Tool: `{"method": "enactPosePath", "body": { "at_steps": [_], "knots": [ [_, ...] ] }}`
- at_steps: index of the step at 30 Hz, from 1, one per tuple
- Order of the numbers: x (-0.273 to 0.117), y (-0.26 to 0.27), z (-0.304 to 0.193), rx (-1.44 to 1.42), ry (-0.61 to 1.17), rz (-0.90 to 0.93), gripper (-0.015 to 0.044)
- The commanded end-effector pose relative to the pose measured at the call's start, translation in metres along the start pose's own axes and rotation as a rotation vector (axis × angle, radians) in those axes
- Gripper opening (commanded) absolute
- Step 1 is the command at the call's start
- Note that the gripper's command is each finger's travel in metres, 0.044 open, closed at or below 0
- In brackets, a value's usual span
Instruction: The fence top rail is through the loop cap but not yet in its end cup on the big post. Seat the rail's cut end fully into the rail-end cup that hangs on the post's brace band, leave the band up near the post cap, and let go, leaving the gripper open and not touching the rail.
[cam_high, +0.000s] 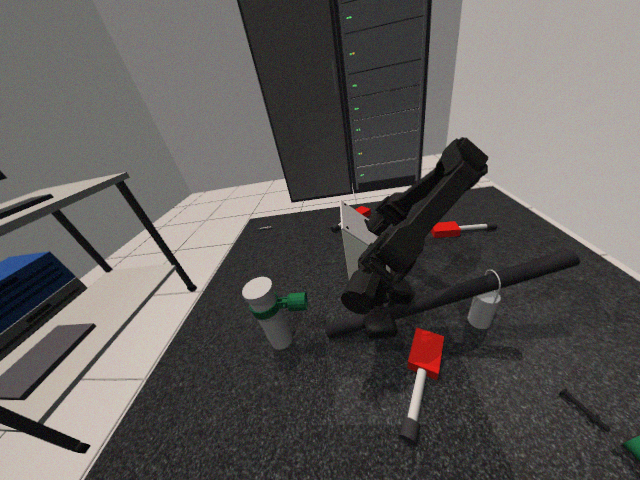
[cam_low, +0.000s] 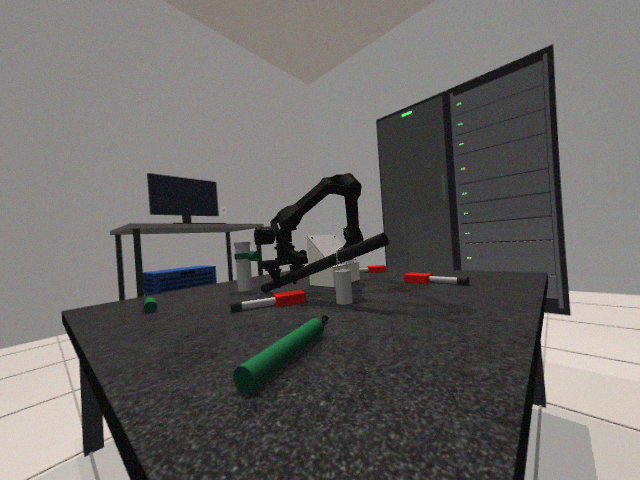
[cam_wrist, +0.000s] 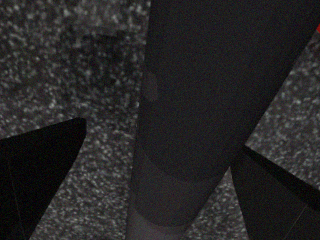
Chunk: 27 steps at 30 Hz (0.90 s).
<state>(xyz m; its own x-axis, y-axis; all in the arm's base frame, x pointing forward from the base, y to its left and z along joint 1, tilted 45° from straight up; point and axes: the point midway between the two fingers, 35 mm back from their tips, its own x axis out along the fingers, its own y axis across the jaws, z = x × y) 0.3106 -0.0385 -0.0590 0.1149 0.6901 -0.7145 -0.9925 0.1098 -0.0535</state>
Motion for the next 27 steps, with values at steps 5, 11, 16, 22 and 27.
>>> {"method": "enactPosePath", "body": {
  "at_steps": [5,11,16,22,27],
  "knots": [
    [0.0016,0.0016,0.0005,0.008,-0.005,0.001,0.0223],
    [0.0016,0.0016,0.0005,0.008,-0.005,0.001,0.0183],
    [0.0016,0.0016,0.0005,0.008,-0.005,0.001,0.015],
    [-0.0014,0.0003,0.0001,0.008,-0.005,0.001,0.0032],
    [-0.0068,-0.0016,-0.0007,0.006,0.005,0.001,0.0]
  ]
}}
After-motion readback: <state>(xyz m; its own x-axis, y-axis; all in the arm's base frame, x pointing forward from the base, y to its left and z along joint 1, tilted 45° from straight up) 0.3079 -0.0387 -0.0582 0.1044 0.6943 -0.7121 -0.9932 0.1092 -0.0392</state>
